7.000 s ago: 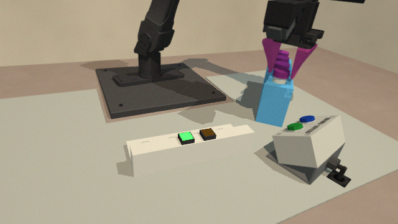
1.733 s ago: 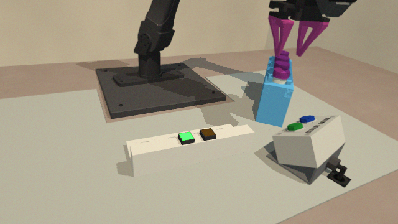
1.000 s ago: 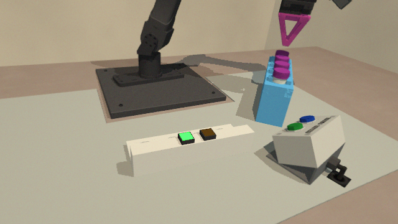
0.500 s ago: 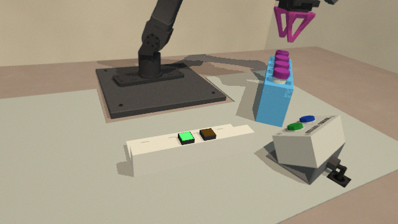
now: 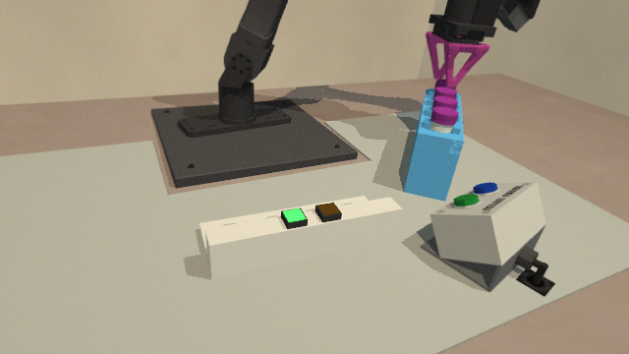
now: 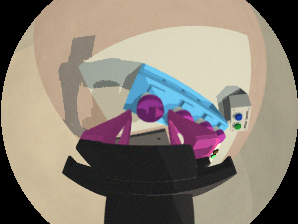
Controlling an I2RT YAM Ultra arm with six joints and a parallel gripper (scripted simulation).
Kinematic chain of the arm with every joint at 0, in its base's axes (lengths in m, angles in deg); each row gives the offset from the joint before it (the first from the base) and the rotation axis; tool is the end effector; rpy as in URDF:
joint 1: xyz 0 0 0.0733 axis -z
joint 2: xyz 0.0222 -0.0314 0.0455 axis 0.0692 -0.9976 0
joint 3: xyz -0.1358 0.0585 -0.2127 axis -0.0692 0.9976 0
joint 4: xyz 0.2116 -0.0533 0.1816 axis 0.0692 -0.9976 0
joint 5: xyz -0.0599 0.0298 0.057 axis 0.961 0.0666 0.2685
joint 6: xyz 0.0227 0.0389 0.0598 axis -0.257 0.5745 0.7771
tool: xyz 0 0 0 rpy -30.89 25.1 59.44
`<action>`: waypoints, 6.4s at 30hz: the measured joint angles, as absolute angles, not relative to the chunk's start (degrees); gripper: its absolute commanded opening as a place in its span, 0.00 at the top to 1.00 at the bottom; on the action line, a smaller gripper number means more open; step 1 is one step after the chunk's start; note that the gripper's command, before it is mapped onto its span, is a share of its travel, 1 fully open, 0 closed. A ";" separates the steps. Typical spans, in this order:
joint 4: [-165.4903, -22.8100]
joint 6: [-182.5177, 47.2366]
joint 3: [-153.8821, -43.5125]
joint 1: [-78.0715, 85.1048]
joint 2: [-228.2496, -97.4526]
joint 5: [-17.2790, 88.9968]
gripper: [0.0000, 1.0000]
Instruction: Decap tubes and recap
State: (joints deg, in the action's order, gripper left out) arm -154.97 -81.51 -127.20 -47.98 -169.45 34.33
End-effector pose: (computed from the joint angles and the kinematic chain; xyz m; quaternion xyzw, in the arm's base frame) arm 0.2330 0.3026 0.2136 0.5430 -0.8394 -0.0109 0.0189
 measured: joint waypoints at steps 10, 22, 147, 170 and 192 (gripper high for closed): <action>-153.52 -81.51 -126.77 -47.98 -169.47 34.33 0.51; -152.37 -81.51 -125.56 -48.04 -169.43 34.33 0.51; -161.20 -53.88 -135.90 -47.89 -170.02 34.38 0.51; -160.50 -80.77 -131.77 -31.47 -168.16 34.70 0.51; -152.96 -81.47 -124.05 -31.54 -167.77 34.66 0.51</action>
State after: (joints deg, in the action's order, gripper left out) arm -152.96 -81.47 -124.06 -31.54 -167.77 34.66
